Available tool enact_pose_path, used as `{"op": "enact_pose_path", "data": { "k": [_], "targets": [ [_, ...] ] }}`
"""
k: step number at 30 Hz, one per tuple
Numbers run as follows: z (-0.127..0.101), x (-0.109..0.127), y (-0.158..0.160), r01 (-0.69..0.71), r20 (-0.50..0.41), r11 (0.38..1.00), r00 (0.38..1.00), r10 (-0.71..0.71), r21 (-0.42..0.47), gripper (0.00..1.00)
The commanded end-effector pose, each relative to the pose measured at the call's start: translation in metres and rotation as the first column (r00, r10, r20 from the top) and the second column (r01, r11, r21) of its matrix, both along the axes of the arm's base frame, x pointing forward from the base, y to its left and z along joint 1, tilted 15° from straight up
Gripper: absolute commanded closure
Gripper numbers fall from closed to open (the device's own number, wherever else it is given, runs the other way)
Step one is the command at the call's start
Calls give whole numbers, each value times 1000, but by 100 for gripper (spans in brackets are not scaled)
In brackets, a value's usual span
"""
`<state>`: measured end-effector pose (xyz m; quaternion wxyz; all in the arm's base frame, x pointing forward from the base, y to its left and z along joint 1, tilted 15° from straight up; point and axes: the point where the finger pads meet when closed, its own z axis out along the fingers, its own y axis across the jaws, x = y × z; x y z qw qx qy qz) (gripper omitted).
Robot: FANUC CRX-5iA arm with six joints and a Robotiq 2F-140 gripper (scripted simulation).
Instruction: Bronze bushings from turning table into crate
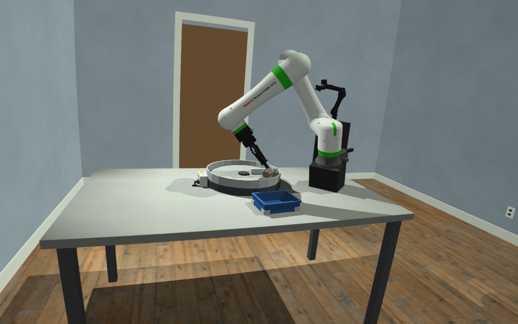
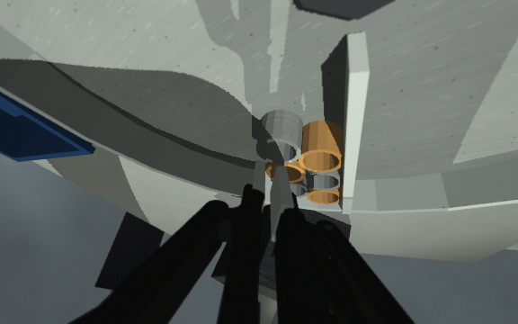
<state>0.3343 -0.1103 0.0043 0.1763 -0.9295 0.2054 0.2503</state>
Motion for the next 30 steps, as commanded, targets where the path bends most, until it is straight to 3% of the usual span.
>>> {"op": "enact_pose_path", "data": {
  "k": [1,15,16,30],
  "targets": [
    [0,0,0,0,0,1000,1000,0,0,94],
    [0,0,0,0,0,1000,1000,0,0,94],
    [0,0,0,0,0,1000,1000,0,0,100],
    [0,0,0,0,0,1000,1000,0,0,100]
  ]
}}
